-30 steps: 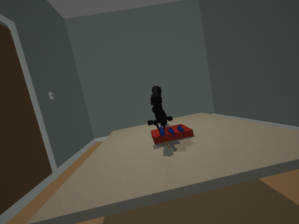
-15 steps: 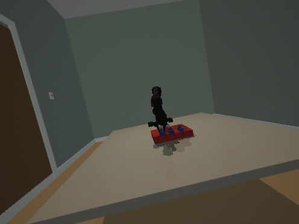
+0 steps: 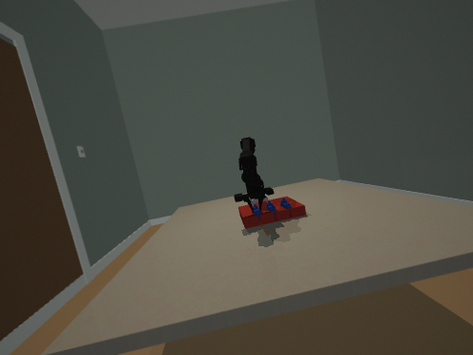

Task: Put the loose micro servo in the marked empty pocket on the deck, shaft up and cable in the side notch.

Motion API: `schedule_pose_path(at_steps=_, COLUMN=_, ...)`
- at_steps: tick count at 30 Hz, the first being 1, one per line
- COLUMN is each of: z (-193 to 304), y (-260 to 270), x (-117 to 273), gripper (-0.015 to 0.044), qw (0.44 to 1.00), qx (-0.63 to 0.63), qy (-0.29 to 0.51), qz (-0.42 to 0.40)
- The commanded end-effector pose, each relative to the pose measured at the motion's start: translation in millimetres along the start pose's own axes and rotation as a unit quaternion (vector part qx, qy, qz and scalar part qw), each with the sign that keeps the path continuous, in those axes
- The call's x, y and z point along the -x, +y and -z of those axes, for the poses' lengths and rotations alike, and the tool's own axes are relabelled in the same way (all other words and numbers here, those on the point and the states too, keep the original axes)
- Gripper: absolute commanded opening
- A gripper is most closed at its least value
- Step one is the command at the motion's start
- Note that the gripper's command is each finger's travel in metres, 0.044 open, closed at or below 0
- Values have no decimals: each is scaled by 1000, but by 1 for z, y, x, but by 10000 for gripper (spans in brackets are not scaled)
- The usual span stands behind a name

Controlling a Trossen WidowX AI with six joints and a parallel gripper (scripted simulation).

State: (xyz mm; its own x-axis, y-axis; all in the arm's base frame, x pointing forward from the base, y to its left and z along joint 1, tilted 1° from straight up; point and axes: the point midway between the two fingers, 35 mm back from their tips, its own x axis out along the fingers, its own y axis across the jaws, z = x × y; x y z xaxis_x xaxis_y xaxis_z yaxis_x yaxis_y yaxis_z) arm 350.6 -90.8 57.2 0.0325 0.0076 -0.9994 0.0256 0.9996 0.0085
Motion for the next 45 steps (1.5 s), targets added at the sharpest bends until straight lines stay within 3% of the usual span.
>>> schedule_pose_path(at_steps=1, z=0, y=0, x=7, gripper=187, qw=1000, qx=-1, qy=0, qz=0)
schedule_pose_path(at_steps=4, z=2, y=0, x=32, gripper=187, qw=1000, qx=-1, qy=1, qz=0)
schedule_pose_path(at_steps=9, z=3, y=1, x=35, gripper=187, qw=1000, qx=-1, qy=1, qz=0)
schedule_pose_path(at_steps=14, z=27, y=-2, x=53, gripper=319, qw=1000, qx=0, qy=-1, qz=1)
schedule_pose_path(at_steps=19, z=88, y=-2, x=88, gripper=440, qw=1000, qx=-1, qy=4, qz=0)
schedule_pose_path(at_steps=28, z=108, y=0, x=99, gripper=440, qw=1000, qx=-1, qy=5, qz=0)
schedule_pose_path(at_steps=35, z=108, y=1, x=145, gripper=440, qw=1000, qx=-3, qy=-4, qz=3)
schedule_pose_path(at_steps=45, z=108, y=1, x=147, gripper=440, qw=1000, qx=-3, qy=-5, qz=3)
